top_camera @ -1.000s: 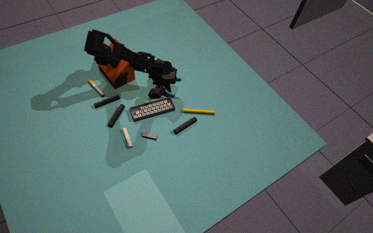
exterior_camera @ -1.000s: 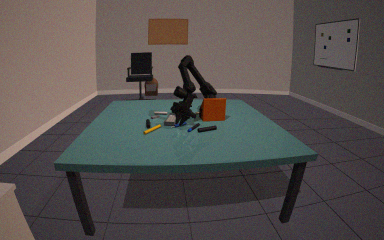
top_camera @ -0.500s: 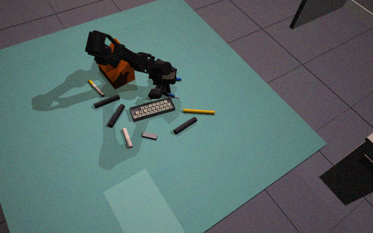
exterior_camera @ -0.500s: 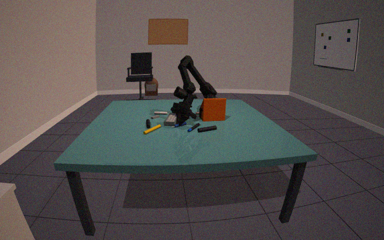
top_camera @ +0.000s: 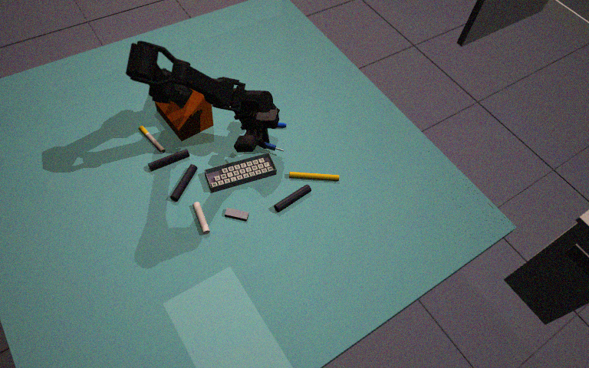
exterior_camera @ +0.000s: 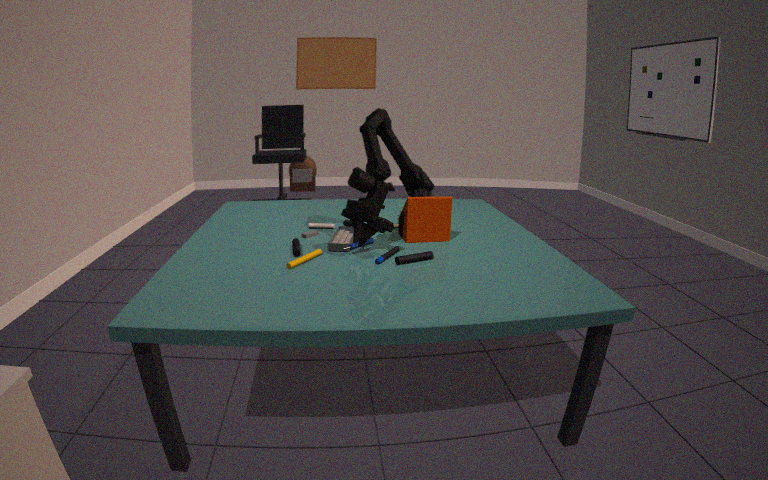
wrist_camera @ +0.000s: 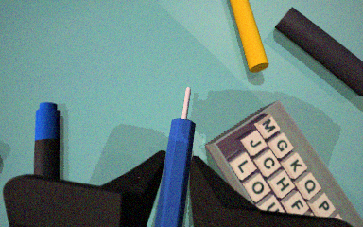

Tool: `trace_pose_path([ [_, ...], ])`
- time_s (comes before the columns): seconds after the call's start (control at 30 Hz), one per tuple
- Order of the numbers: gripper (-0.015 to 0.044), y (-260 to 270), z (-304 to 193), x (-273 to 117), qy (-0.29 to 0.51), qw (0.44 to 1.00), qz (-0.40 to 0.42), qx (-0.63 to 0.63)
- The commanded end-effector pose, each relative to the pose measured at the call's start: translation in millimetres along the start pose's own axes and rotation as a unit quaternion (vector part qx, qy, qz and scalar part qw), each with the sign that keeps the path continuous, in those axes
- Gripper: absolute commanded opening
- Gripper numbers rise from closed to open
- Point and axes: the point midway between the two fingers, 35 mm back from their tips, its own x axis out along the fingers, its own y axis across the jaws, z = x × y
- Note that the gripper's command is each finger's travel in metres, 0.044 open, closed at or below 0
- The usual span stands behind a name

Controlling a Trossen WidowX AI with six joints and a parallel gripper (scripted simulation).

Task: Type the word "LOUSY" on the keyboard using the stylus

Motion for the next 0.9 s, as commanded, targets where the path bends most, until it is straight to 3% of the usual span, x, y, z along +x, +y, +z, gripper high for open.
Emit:
trace_pose_path([
  [0.0,0.0,-1.3,13.3,-16.9,-0.007,1.0,-0.002,0.005],
  [0.4,0.0,-1.2,17.7,-27.1,-0.007,1.0,-0.002,0.005],
  [0.87,0.0,-0.8,29.6,-13.2,0.082,0.985,0.074,0.13],
])
